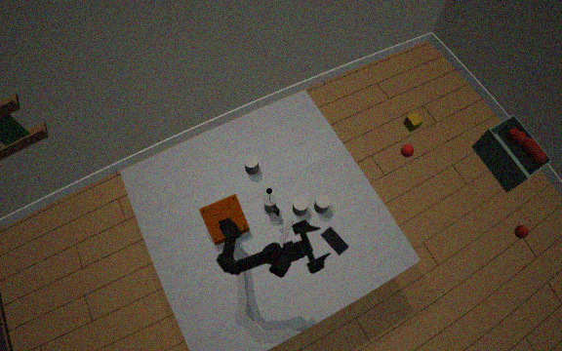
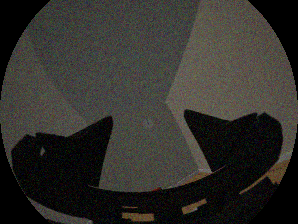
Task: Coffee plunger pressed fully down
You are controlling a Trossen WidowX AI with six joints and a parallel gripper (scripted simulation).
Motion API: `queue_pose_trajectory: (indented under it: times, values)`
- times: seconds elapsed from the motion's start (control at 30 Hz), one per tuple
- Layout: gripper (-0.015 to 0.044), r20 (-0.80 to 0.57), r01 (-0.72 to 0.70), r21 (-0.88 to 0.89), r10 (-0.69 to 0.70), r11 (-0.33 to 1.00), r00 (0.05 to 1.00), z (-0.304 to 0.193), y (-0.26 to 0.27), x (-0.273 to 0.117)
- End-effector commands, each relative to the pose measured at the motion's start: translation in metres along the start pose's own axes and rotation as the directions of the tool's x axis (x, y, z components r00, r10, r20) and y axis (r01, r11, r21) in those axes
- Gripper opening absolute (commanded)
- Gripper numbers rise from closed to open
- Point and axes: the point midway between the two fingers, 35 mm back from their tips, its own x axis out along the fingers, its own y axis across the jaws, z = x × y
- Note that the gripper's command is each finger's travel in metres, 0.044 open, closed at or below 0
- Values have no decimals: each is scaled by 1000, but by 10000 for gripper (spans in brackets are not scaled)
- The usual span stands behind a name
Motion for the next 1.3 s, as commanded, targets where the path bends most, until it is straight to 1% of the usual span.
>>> queue_pose_trajectory:
  times: [0.0,0.1,0.2,0.33,0.47,0.6,0.73,0.83,0.93,1.0,1.03,1.1,1.17,1.27]
  values:
    - [440,-176,-24,195,59,981,983,-50,42,-3]
    - [440,-278,-19,294,105,955,955,-75,71,-10]
    - [440,-408,10,409,173,912,896,-106,110,-24]
    - [440,-569,66,497,268,865,777,-142,164,-53]
    - [440,-701,118,525,350,843,621,-168,217,-95]
    - [440,-805,153,504,398,850,440,-184,264,-146]
    - [440,-885,146,436,393,888,250,-192,300,-207]
    - [440,-931,96,355,343,930,121,-193,318,-256]
    - [440,-967,-16,252,252,968,24,-189,324,-308]
    - [440,-986,-107,163,164,981,3,-184,323,-341]
    - [440,-993,-160,114,117,981,10,-181,320,-355]
    - [440,-998,-255,25,40,967,54,-173,312,-377]
    - [440,-997,-288,-7,17,957,80,-170,308,-382]
    - [440,-997,-288,-7,17,958,80,-175,307,-388]
